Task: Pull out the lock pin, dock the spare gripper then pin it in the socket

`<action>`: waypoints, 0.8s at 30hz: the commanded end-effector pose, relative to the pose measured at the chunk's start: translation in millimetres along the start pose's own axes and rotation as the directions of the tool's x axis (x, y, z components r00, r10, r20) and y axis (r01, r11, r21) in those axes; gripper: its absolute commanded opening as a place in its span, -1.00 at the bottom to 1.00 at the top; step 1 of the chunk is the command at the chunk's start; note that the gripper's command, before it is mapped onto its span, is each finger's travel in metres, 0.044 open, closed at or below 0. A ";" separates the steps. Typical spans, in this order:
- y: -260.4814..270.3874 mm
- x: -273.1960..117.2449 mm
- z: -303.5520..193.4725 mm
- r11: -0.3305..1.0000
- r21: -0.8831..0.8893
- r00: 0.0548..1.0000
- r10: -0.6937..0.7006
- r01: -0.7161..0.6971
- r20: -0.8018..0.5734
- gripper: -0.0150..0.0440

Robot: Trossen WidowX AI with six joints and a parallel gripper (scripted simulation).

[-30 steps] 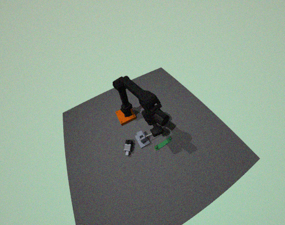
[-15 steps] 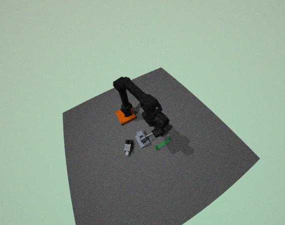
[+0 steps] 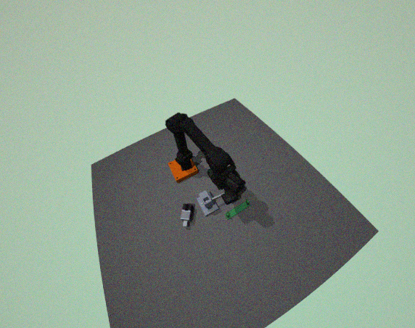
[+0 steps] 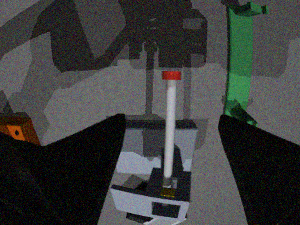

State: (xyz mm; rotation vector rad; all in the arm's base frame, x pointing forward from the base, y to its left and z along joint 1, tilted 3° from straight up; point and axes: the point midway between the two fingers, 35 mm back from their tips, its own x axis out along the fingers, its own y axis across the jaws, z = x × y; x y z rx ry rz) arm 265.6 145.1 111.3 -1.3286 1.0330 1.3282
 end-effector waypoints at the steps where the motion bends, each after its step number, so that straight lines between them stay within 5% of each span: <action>1: 0.3 8.7 0.9 1.000 -0.001 1.000 0.005 -0.005 0.003 0.53; 24: -0.2 46.3 1.3 1.000 0.000 1.000 0.006 -0.006 0.004 0.53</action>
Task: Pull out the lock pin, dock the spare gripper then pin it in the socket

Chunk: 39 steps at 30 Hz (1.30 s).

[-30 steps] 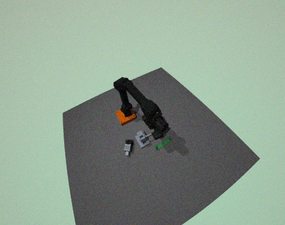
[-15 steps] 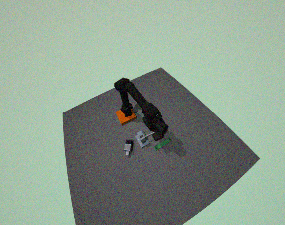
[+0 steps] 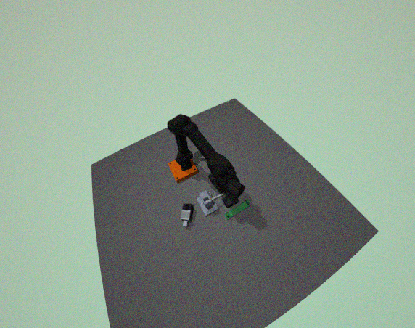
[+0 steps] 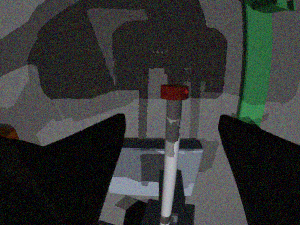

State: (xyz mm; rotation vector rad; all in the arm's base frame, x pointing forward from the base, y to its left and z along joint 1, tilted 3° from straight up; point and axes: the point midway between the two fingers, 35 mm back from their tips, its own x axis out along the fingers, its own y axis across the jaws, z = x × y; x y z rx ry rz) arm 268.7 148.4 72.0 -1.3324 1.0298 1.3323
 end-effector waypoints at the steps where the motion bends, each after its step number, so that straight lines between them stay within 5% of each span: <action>1: 1.2 8.3 0.6 1.000 0.005 1.000 0.005 -0.005 0.003 0.53; 9: 1.5 12.3 0.5 1.000 0.005 1.000 0.005 -0.005 0.003 0.53; 21: 1.5 12.3 0.5 1.000 0.005 1.000 0.005 -0.005 0.003 -0.49; 39: 0.9 5.4 4.5 1.000 0.002 0.994 0.009 -0.009 0.105 -0.49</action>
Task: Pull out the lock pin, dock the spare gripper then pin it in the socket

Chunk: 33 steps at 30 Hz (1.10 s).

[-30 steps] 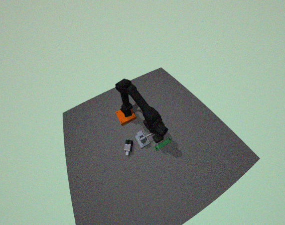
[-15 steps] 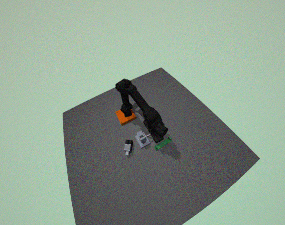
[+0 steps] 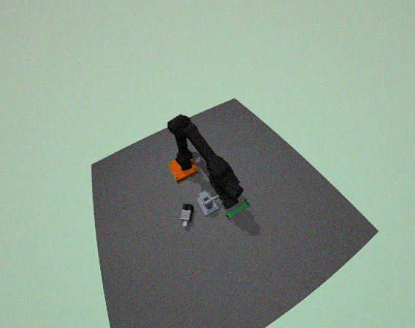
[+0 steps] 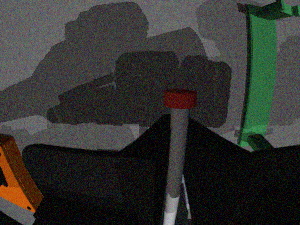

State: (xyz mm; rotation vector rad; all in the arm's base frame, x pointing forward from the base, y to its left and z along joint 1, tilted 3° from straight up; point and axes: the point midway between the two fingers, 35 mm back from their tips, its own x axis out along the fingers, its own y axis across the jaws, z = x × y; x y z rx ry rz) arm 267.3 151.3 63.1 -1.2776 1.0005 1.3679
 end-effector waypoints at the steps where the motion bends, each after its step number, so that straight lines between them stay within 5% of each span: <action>1: -0.6 -4.4 2.8 1.000 -0.004 0.998 -0.001 0.001 0.059 -0.49; 33: -2.4 -10.4 23.9 1.000 -0.005 0.995 0.005 -0.005 0.102 -0.49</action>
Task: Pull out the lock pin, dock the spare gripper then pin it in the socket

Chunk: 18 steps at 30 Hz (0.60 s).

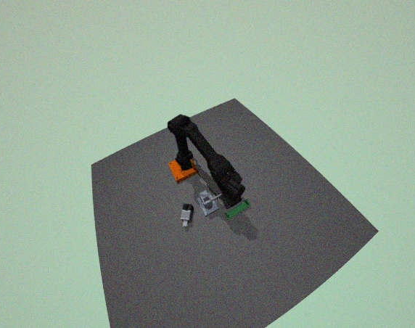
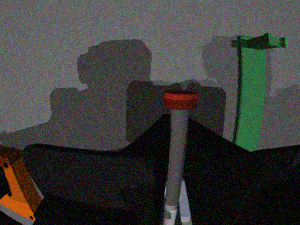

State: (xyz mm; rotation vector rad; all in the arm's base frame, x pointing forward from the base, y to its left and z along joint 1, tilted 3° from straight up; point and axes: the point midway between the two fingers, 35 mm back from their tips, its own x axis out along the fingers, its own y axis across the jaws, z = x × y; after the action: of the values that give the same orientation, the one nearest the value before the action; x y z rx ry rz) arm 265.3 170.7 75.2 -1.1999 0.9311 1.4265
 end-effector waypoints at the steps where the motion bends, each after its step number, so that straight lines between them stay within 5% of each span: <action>1: -0.2 -0.2 3.7 1.000 0.003 1.000 0.000 0.000 0.001 -0.49; 18: -0.5 1.6 15.8 1.000 0.004 1.000 0.003 -0.003 -0.001 -0.49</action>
State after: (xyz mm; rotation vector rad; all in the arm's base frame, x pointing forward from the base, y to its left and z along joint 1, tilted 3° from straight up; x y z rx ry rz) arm 262.4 183.4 75.8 -1.1954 0.9338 1.4315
